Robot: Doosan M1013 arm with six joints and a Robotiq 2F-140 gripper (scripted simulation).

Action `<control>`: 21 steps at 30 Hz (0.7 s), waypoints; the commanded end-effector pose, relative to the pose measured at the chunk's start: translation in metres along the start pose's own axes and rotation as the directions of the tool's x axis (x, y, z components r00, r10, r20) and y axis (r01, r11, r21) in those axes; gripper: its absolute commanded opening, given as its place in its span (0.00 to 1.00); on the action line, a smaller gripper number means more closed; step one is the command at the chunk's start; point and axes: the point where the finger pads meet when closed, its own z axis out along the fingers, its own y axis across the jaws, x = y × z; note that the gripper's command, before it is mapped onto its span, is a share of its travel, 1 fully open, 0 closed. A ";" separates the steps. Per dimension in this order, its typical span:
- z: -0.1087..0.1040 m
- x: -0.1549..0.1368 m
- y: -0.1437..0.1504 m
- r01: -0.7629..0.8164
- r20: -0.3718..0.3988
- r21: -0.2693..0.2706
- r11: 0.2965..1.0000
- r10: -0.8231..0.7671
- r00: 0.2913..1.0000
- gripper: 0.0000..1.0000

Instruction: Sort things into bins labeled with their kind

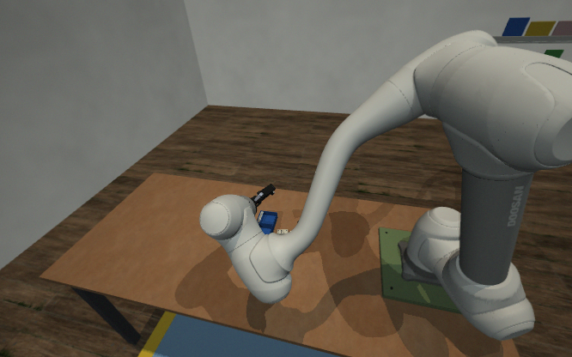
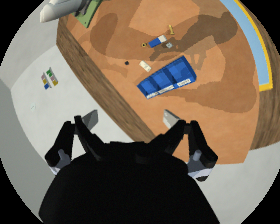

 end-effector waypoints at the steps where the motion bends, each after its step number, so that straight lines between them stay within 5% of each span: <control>1: 0.000 0.000 0.000 0.000 0.000 0.000 1.000 0.000 1.000 1.00; 17: 0.000 0.000 0.000 0.000 0.000 0.000 1.000 0.000 1.000 1.00; 18: 0.005 0.004 0.005 0.000 0.000 0.000 1.000 0.000 1.000 0.05; 21: 0.019 0.016 0.018 0.000 0.000 0.000 1.000 0.000 1.000 0.05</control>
